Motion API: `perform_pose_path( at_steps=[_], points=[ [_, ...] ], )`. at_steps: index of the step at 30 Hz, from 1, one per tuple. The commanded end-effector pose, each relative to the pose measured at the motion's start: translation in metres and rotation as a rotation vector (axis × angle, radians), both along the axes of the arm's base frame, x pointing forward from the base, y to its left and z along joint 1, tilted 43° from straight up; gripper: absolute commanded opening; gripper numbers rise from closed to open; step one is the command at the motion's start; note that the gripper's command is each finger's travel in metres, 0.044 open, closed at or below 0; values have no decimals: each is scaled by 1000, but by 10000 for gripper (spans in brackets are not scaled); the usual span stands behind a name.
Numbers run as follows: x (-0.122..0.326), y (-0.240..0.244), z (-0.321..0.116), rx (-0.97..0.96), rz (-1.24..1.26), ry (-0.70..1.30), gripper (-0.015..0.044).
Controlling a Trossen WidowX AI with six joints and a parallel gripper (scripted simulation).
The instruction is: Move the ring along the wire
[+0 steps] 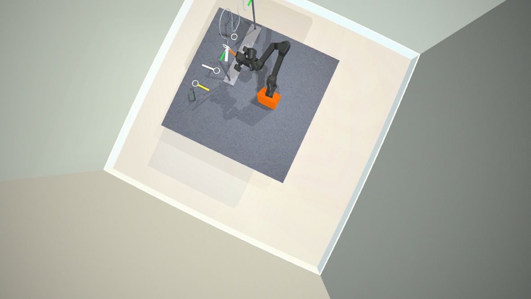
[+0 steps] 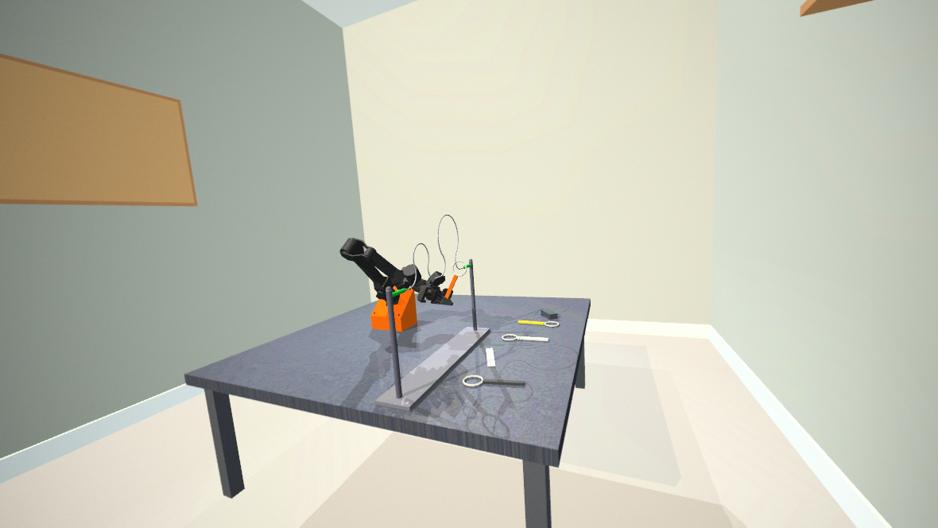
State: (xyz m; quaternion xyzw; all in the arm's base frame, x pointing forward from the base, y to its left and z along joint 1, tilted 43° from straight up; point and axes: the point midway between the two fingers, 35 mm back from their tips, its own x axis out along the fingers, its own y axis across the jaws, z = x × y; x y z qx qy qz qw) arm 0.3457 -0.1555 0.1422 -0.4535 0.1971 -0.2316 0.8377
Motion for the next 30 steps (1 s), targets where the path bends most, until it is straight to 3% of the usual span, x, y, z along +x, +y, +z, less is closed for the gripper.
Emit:
perform_pose_path(
  at_steps=[1,30],
  points=[
    [0,8,-14,71,-3,-4,-150],
    [6,42,-48,228,-1,-34,-150]
  ],
)
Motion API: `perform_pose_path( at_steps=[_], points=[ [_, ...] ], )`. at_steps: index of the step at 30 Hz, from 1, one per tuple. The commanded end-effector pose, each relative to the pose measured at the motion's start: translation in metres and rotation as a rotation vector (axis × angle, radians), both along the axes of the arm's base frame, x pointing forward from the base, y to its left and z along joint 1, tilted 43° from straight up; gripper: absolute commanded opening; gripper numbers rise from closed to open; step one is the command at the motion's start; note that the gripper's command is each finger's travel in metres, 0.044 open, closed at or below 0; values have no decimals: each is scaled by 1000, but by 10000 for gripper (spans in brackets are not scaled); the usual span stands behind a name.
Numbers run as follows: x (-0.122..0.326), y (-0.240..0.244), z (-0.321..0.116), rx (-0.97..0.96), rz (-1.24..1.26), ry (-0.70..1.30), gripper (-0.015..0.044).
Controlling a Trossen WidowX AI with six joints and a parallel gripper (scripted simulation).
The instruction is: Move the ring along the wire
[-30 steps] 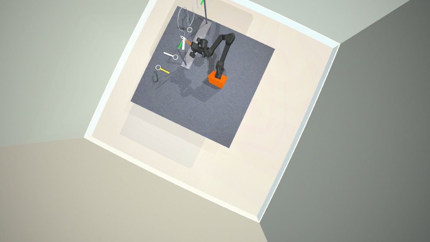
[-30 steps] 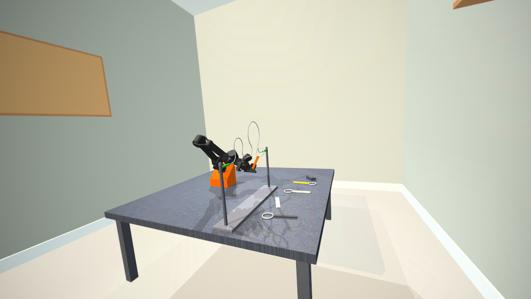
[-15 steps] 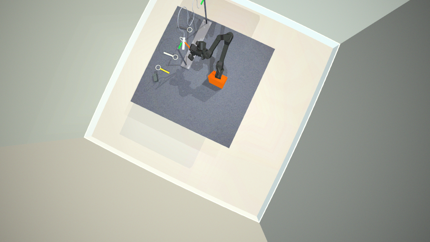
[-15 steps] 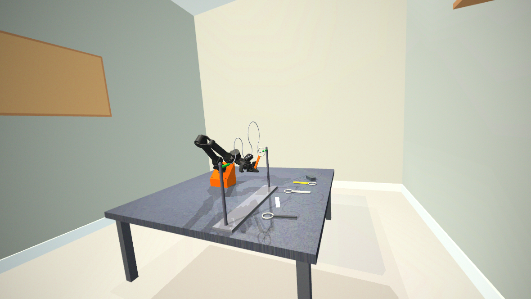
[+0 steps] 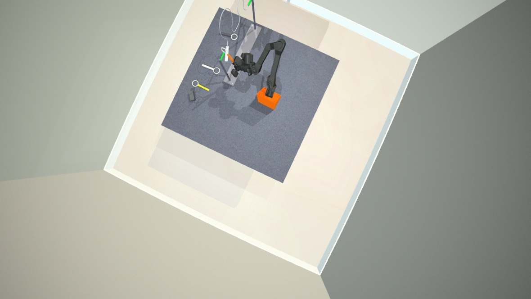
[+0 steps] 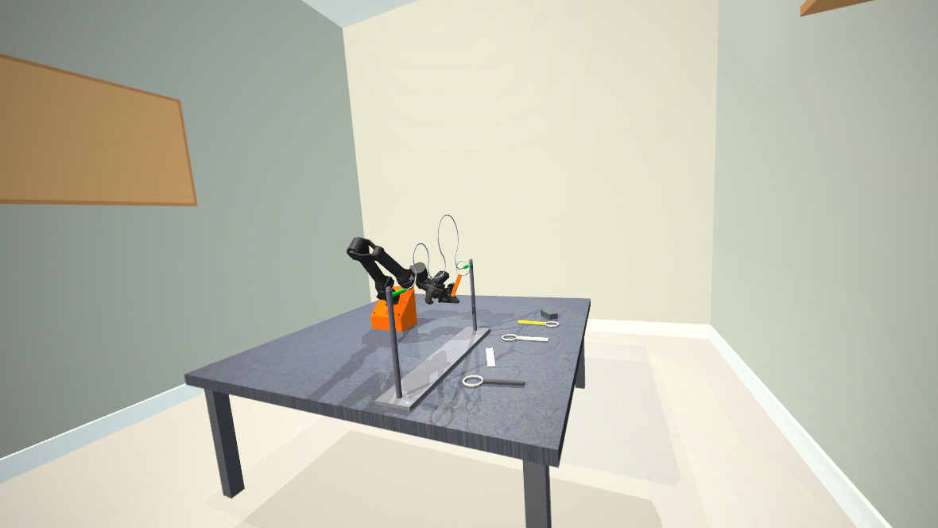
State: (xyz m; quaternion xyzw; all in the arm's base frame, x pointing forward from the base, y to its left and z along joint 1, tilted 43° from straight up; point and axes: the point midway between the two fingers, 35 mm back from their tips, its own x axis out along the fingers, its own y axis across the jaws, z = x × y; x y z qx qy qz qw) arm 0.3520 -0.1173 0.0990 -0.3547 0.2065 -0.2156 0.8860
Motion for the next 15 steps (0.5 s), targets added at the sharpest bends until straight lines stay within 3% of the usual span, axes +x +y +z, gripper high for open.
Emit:
perform_pose_path(
  at_steps=[1,15],
  points=[
    [0,4,-5,8,-3,1,-150],
    [1,14,-15,10,-2,0,-150]
  ],
)
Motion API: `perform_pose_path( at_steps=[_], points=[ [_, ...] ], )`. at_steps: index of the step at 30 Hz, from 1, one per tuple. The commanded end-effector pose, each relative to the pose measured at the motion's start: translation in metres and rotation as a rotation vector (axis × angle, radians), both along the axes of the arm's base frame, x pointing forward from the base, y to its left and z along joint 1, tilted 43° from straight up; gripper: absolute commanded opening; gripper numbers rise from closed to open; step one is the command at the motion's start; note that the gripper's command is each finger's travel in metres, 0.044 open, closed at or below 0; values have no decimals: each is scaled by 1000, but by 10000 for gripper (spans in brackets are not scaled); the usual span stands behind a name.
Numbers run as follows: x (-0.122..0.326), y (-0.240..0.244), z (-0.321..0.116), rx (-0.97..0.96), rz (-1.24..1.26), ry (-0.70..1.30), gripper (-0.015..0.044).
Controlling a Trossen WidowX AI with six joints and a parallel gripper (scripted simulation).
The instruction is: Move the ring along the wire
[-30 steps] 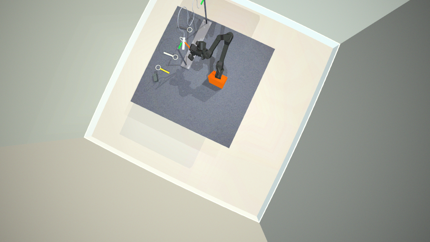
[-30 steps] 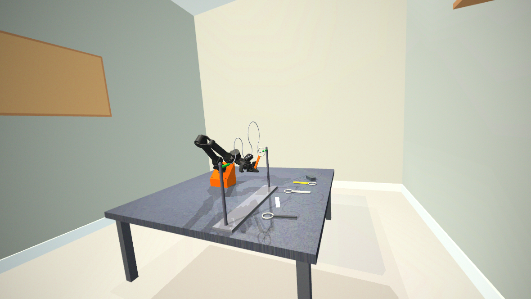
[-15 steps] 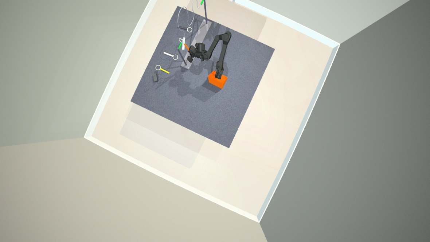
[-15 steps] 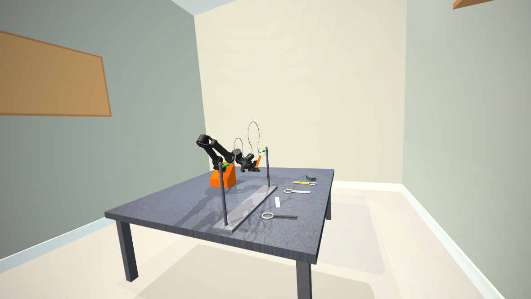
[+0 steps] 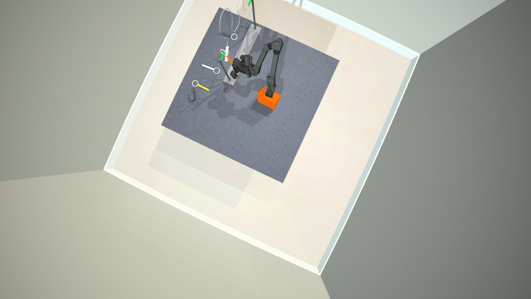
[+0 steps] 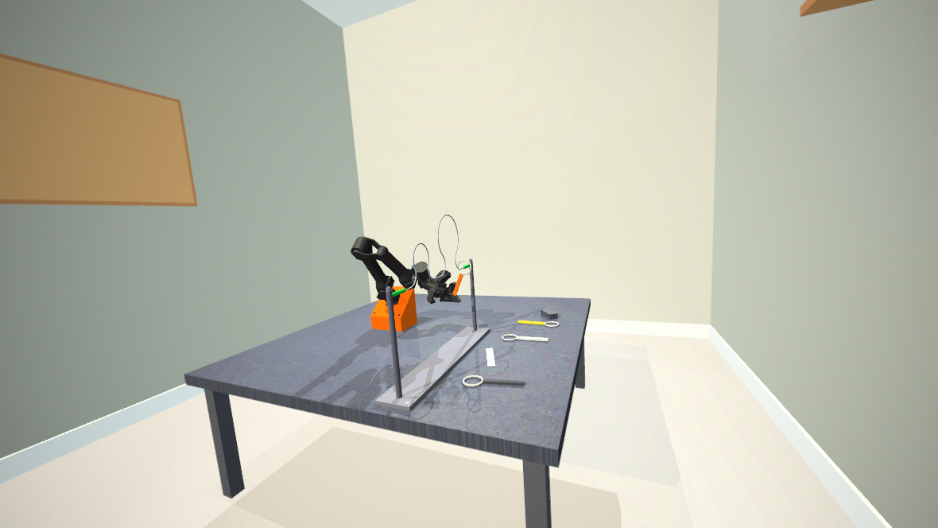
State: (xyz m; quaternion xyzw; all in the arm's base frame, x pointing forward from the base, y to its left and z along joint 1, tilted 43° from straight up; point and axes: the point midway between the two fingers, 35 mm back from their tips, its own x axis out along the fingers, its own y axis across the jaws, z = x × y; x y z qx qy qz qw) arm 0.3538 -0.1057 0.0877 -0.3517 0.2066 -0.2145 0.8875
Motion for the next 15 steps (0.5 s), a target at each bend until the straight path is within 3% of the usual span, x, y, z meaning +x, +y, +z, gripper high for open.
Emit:
perform_pose_path(
  at_steps=[1,15],
  points=[
    [0,4,-5,4,-3,1,-150],
    [1,11,-13,4,-2,0,-150]
  ],
)
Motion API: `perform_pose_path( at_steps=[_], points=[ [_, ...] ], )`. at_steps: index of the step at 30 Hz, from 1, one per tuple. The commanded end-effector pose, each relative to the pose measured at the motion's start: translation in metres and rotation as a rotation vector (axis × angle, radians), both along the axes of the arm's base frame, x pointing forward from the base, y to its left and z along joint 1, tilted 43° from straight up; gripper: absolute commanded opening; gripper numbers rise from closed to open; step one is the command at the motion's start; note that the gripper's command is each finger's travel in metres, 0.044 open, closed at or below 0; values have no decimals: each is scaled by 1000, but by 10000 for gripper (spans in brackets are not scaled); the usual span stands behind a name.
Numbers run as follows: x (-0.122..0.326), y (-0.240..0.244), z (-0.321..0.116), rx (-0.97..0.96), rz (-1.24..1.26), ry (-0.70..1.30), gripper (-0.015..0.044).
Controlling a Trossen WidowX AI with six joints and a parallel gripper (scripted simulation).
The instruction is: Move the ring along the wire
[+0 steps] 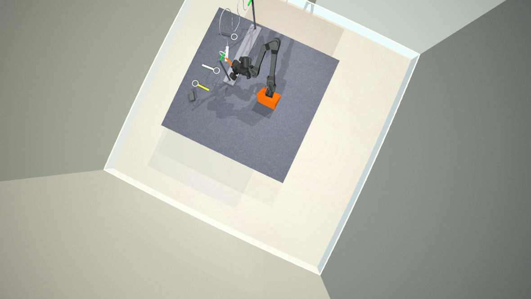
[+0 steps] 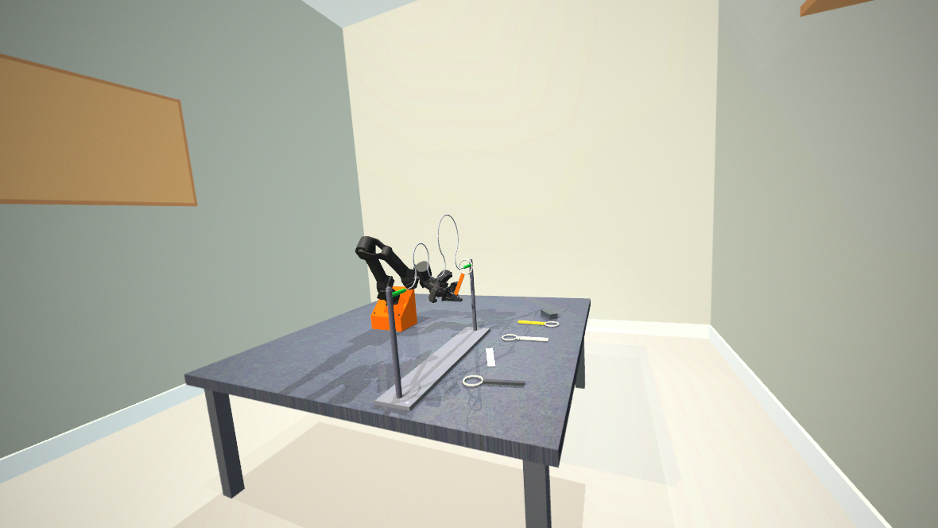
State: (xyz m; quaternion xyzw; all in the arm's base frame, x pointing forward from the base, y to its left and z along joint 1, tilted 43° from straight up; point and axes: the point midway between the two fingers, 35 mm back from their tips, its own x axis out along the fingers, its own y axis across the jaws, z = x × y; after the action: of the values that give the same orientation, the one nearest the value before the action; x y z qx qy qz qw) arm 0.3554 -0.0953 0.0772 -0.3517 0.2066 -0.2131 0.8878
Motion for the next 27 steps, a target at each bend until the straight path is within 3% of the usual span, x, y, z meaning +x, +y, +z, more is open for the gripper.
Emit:
perform_pose_path(
  at_steps=[1,27],
  points=[
    [-1,-1,-4,3,-4,-1,-150],
    [-3,-12,-17,2,-4,-1,-150]
  ],
)
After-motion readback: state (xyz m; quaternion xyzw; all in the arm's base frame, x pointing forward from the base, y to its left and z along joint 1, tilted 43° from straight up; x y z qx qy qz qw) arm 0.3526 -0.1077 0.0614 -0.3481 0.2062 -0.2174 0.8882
